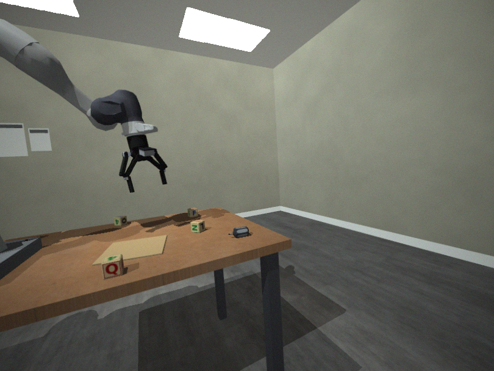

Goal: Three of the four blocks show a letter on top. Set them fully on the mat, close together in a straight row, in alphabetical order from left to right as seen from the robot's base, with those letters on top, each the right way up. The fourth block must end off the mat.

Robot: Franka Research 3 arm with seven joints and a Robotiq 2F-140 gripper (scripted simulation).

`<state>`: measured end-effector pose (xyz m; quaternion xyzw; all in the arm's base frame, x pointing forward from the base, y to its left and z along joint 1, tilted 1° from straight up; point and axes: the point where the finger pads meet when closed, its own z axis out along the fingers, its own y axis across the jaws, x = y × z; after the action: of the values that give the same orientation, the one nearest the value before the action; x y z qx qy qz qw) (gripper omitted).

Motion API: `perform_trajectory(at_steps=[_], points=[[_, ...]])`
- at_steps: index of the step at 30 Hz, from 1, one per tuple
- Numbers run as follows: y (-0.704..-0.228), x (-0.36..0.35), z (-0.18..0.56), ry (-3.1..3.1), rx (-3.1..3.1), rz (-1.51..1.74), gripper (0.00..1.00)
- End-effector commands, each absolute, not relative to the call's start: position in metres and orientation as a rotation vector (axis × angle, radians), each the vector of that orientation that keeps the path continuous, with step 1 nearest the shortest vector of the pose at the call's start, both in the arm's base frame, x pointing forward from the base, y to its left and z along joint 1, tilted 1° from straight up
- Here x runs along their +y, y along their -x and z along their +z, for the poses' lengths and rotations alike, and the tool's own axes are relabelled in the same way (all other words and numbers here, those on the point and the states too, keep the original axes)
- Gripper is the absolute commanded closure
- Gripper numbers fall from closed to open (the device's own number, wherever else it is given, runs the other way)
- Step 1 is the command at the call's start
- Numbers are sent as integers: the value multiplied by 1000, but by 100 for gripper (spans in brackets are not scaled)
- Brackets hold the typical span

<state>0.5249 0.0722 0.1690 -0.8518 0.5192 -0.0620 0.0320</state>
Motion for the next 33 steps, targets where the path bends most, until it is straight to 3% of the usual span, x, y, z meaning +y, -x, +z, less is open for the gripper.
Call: perform_trajectory(at_steps=[1, 33], points=[[-522, 83, 167, 2505, 1778, -191, 0], [-494, 173, 154, 2215, 2115, -143, 0]])
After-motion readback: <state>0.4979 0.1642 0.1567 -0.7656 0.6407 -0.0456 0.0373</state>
